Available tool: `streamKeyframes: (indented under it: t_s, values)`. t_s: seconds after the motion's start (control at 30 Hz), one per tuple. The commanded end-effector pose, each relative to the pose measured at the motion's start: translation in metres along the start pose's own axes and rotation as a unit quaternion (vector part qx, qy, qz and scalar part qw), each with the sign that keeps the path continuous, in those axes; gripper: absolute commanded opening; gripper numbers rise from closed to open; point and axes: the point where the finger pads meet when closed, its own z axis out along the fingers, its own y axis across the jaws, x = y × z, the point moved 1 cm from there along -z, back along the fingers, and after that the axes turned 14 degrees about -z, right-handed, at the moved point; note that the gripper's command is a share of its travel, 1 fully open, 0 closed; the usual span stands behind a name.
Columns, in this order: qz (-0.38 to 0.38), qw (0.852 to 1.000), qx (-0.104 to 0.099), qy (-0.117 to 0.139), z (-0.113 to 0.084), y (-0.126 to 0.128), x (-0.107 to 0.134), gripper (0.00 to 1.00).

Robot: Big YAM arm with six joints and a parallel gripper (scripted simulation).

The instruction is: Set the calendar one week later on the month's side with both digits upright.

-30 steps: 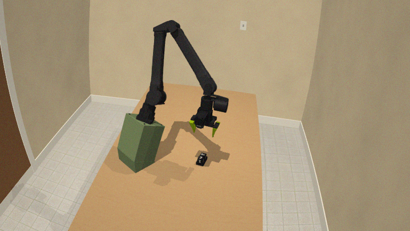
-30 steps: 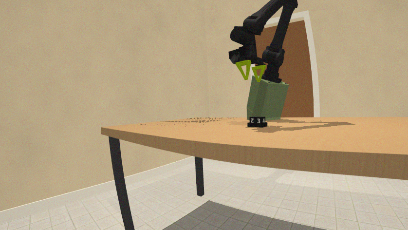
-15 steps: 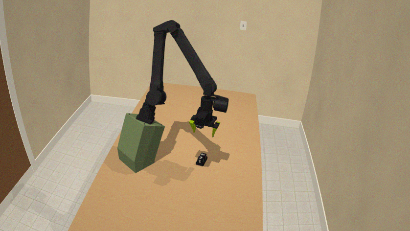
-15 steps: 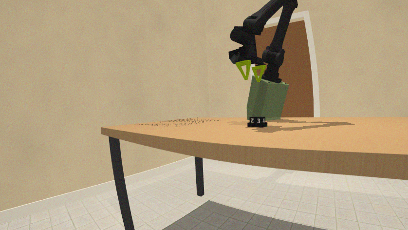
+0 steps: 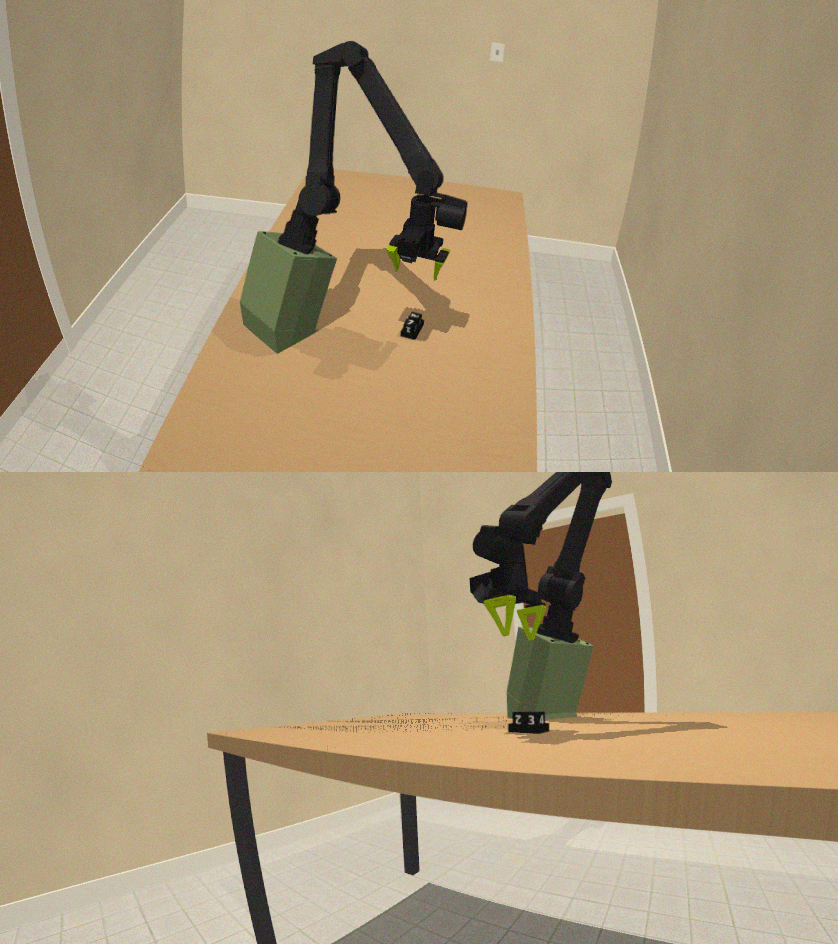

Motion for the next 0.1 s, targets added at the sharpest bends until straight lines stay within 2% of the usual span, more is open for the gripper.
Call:
streamKeyframes:
  t_s: [0.0, 0.07]
  values:
    - [-0.005, 1.000, -0.027, -0.007, -0.0152, 0.0224, -0.0057, 1.00]
    - [-0.005, 1.000, -0.027, -0.007, -0.0152, 0.0224, -0.0057, 1.00]
